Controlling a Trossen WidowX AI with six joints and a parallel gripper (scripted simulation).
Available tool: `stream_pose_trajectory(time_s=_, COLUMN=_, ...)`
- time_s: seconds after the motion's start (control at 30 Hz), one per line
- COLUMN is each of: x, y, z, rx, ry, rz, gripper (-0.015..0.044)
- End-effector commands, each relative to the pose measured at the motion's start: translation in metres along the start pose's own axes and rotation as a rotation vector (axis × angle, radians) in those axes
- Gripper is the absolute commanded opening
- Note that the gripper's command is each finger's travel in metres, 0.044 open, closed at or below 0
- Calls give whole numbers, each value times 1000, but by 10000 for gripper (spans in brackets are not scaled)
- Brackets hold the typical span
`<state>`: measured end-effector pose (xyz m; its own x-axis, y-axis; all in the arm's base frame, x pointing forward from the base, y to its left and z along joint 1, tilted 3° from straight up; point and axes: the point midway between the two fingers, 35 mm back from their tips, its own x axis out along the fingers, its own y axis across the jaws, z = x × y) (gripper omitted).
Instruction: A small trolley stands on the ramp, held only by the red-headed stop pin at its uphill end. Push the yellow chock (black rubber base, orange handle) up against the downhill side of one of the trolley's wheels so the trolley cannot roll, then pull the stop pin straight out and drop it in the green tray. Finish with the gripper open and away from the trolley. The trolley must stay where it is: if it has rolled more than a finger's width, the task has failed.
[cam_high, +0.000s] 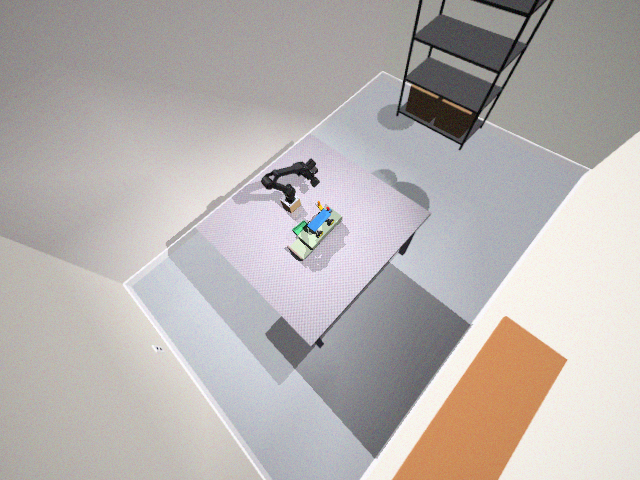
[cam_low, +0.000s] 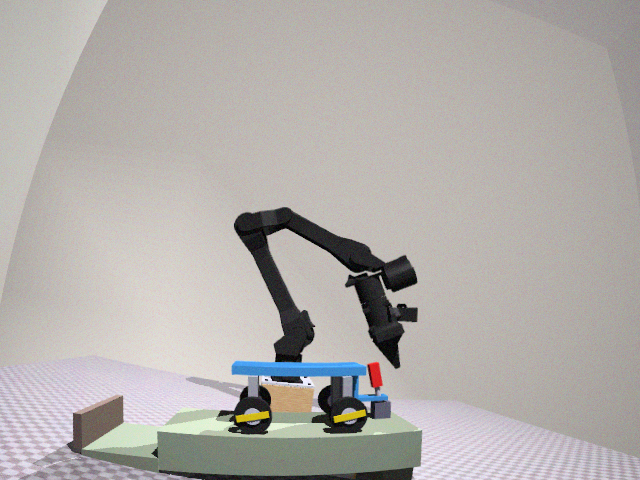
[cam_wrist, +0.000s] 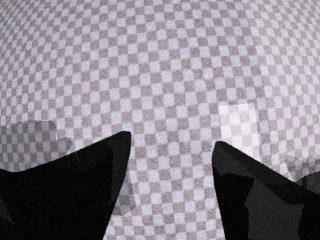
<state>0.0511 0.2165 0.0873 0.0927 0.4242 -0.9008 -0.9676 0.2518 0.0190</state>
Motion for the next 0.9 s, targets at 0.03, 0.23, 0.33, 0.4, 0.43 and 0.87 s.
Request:
stream_pose_trajectory(time_s=0.03, x=2, y=-28, z=-3, rx=4, ry=83, rz=-58, gripper=190)
stream_pose_trajectory(time_s=0.23, x=1, y=-61, z=-10, rx=17, ry=184, rz=-102, gripper=190)
stream_pose_trajectory(time_s=0.33, x=0, y=-77, z=-15, rx=25, ry=236, rz=-114, gripper=190)
stream_pose_trajectory(time_s=0.4, x=-1, y=-88, z=-19, rx=32, ry=271, rz=-119, gripper=190)
stream_pose_trajectory(time_s=0.43, x=-2, y=-93, z=-22, rx=35, ry=288, rz=-120, gripper=190)
stream_pose_trajectory(time_s=0.87, x=-12, y=-138, z=-48, rx=74, ry=444, rz=-96, gripper=190)
